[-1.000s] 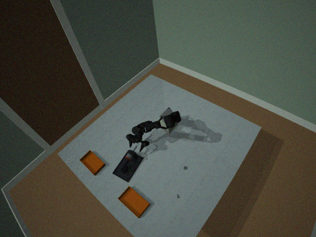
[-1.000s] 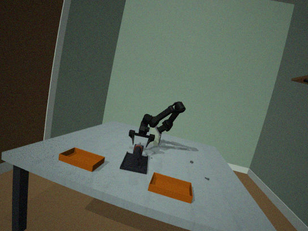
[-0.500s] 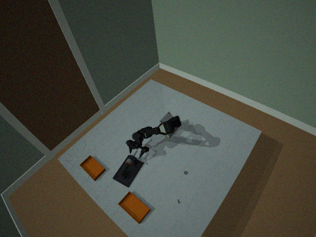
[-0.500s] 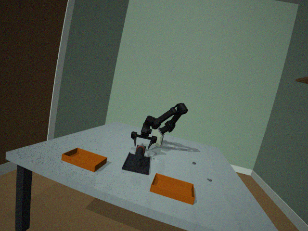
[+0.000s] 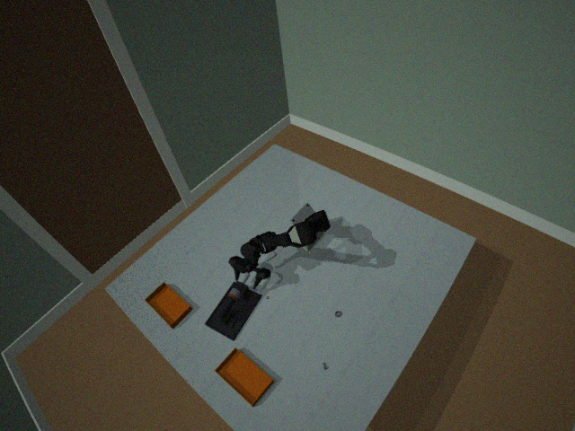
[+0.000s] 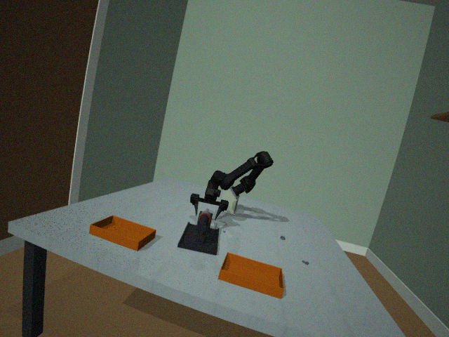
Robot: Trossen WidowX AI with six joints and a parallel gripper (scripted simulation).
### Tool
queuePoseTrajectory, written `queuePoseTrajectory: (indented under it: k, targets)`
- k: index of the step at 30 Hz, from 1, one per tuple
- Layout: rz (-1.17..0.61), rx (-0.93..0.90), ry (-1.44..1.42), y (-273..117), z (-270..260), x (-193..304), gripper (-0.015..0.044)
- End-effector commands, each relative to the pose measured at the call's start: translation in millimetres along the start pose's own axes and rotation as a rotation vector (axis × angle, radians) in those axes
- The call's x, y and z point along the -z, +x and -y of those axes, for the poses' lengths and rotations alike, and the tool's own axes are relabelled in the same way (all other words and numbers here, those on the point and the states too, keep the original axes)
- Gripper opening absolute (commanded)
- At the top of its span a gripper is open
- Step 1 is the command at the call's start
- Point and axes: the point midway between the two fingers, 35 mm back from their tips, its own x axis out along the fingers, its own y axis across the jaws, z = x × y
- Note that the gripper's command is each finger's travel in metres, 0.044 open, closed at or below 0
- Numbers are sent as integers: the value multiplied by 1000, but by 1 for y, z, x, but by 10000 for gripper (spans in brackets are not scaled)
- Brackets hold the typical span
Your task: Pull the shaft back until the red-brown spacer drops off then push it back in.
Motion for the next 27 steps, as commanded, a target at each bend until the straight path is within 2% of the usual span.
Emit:
queuePoseTrajectory:
  k: [1, 12, 27]
  targets:
    - [2, 3, 3, 0, 1, -1, 440]
    - [2, 3, 3, 1, 2, -2, 440]
    - [2, 1, -1, 0, 1, -1, 46]
